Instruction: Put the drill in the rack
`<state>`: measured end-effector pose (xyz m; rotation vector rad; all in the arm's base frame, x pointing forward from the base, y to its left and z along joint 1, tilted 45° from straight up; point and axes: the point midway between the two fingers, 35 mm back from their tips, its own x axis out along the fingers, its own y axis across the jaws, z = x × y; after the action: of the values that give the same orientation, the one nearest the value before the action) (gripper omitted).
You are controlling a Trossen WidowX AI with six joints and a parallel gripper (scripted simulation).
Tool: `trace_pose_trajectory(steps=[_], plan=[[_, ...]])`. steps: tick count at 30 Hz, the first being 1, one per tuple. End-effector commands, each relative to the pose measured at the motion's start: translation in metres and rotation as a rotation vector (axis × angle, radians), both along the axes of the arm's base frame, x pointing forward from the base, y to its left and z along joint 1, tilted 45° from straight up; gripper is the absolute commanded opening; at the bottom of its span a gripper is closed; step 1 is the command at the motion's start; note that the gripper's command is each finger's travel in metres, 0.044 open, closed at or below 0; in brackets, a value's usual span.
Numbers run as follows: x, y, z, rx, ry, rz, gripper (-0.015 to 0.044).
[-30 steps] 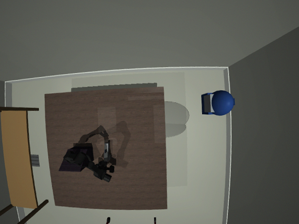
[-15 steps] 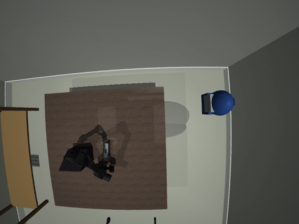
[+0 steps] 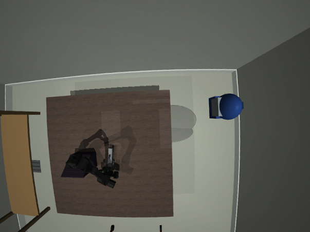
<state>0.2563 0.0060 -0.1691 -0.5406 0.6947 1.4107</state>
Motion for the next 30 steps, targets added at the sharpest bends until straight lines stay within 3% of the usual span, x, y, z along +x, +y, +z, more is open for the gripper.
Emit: trace_pose_trajectory(steps=[1, 30], plan=[[0.0001, -0.0004, -0.0001, 0.000, -0.001, -0.001, 0.0000], [-0.0012, -0.0030, 0.0031, 0.004, 0.003, -0.002, 0.0000]])
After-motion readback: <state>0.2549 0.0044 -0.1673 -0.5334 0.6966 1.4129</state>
